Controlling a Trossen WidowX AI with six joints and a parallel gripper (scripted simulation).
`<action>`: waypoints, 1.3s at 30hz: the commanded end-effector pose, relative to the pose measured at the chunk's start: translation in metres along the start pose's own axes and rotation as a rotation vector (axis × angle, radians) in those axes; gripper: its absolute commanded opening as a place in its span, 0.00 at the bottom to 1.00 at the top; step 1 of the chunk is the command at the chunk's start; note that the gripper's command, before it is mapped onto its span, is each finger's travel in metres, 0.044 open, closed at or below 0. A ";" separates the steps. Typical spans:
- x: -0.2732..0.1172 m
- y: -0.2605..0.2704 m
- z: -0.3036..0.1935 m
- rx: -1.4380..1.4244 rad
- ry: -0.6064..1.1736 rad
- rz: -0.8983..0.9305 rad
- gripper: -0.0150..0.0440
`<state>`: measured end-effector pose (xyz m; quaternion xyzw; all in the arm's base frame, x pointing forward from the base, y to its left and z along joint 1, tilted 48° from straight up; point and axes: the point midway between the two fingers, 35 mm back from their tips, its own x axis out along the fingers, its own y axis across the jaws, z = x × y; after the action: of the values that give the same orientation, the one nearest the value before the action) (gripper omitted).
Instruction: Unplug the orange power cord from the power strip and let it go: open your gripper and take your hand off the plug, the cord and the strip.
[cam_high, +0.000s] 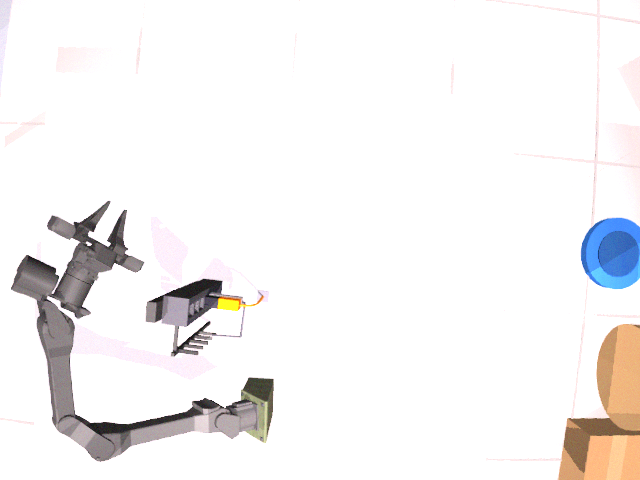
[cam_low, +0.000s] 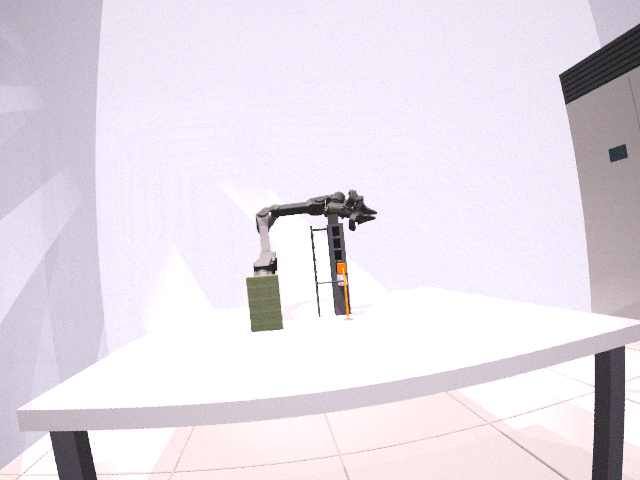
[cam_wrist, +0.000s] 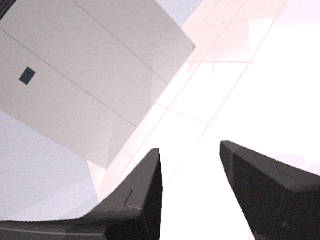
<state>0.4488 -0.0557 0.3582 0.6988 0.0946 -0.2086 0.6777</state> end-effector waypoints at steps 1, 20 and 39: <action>0.018 -0.028 0.006 -0.030 0.018 -0.095 0.53; 0.059 -0.202 0.078 -0.123 0.249 -0.599 0.53; -0.034 -0.340 0.068 0.481 0.733 -1.106 0.53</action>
<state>0.2683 -0.1012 0.0634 0.7003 0.6033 -0.2975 0.2390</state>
